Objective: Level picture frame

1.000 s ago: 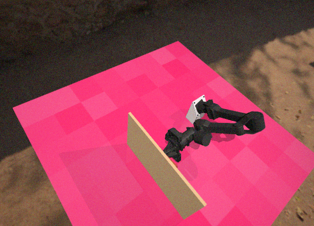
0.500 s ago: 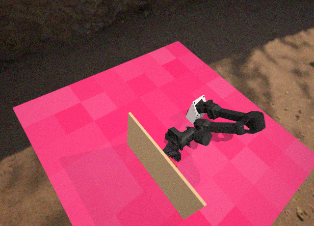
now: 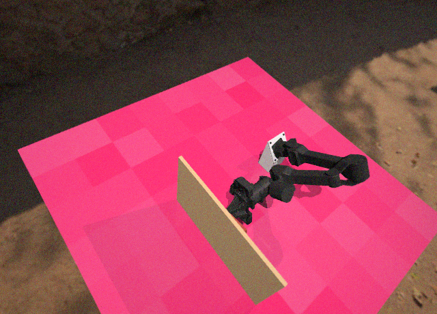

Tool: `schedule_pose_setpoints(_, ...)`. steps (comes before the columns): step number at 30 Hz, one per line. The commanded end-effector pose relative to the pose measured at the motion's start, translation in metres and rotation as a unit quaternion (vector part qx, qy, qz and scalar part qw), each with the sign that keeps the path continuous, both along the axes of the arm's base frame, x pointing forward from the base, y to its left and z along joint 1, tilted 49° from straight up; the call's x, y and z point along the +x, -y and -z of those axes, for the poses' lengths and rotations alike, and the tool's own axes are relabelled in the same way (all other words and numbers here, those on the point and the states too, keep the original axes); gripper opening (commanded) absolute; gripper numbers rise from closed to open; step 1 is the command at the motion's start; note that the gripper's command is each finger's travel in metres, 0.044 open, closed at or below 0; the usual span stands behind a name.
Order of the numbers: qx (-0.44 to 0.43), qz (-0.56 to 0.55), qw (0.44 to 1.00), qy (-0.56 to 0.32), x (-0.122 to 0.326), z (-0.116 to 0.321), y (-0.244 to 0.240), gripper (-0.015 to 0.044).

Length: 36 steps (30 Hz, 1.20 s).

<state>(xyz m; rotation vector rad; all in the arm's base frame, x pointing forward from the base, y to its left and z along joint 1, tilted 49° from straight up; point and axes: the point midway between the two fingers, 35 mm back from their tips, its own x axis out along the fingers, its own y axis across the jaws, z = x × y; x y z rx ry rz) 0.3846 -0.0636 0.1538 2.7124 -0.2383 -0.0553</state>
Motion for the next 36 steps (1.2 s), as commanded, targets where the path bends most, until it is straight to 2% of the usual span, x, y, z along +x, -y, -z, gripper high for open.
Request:
schedule_pose_setpoints(1,0.000,0.007,1.000,0.003,-0.0003,-0.0022,0.0033,0.0000)
schedule_pose_setpoints(36,0.000,0.007,1.000,0.003,0.0003,-0.0090,0.0006,0.0000)
